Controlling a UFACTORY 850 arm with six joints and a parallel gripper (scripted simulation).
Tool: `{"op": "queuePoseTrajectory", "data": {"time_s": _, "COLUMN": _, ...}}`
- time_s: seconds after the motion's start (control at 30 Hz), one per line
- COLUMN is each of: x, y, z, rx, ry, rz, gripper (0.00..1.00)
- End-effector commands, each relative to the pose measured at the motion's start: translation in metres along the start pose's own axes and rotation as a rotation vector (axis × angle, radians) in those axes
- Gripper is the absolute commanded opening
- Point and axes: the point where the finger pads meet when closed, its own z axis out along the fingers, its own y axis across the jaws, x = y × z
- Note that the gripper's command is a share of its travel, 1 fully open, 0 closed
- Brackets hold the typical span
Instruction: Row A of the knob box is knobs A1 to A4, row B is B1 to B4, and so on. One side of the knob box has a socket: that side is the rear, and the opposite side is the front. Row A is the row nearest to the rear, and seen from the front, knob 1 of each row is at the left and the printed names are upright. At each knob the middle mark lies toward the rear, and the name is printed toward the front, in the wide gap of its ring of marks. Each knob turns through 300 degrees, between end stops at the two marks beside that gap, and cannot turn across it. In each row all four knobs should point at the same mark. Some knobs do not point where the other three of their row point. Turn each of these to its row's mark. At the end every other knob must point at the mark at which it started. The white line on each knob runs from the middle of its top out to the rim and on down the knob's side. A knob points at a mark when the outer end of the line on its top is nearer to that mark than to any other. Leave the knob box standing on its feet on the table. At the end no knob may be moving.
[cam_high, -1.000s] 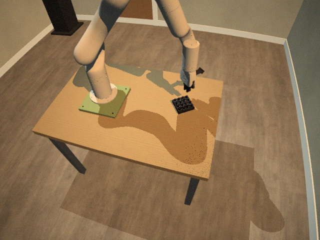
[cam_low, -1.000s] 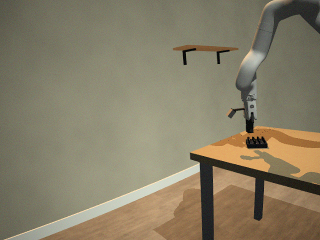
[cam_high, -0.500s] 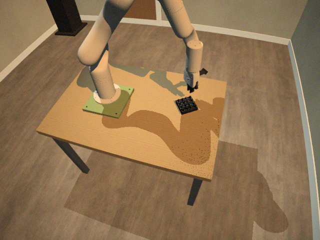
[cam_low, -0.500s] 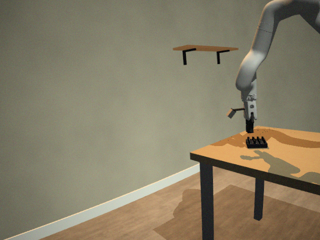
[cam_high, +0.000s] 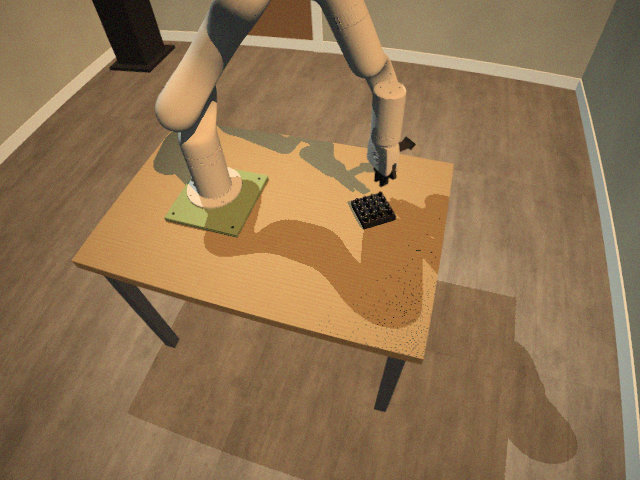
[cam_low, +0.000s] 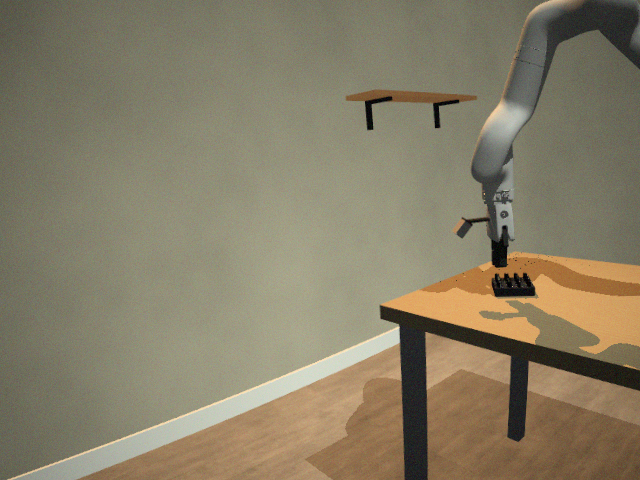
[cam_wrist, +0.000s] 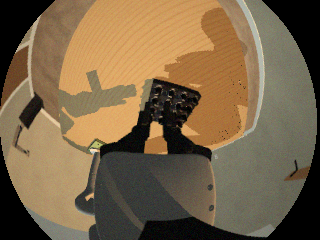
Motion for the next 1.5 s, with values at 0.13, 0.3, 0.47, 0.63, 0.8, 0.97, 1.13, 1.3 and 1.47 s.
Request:
{"op": "queuePoseTrajectory", "data": {"time_s": 0.13, "x": 0.001, "y": 0.001, "z": 0.009, "rx": -0.001, "ry": 0.002, "rz": -0.008, "gripper": 0.19}}
{"op": "queuePoseTrajectory", "data": {"time_s": 0.3, "x": 0.001, "y": 0.001, "z": 0.014, "rx": -0.001, "ry": 0.002, "rz": -0.008, "gripper": 0.19}}
{"op": "queuePoseTrajectory", "data": {"time_s": 0.47, "x": 0.0, "y": 0.001, "z": 0.022, "rx": -0.001, "ry": 0.002, "rz": -0.008, "gripper": 0.19}}
{"op": "queuePoseTrajectory", "data": {"time_s": 0.63, "x": 0.0, "y": 0.001, "z": 0.029, "rx": -0.001, "ry": 0.002, "rz": -0.008, "gripper": 0.19}}
{"op": "queuePoseTrajectory", "data": {"time_s": 0.8, "x": 0.0, "y": 0.001, "z": 0.033, "rx": -0.001, "ry": 0.002, "rz": -0.008, "gripper": 0.19}}
{"op": "queuePoseTrajectory", "data": {"time_s": 0.97, "x": 0.0, "y": 0.001, "z": 0.037, "rx": -0.001, "ry": 0.002, "rz": -0.008, "gripper": 0.19}}
{"op": "queuePoseTrajectory", "data": {"time_s": 1.13, "x": 0.0, "y": 0.002, "z": 0.039, "rx": -0.001, "ry": 0.002, "rz": -0.008, "gripper": 0.19}}
{"op": "queuePoseTrajectory", "data": {"time_s": 1.3, "x": 0.0, "y": 0.002, "z": 0.039, "rx": -0.001, "ry": 0.002, "rz": -0.008, "gripper": 0.19}}
{"op": "queuePoseTrajectory", "data": {"time_s": 1.47, "x": 0.0, "y": 0.002, "z": 0.039, "rx": -0.001, "ry": 0.002, "rz": -0.008, "gripper": 0.19}}
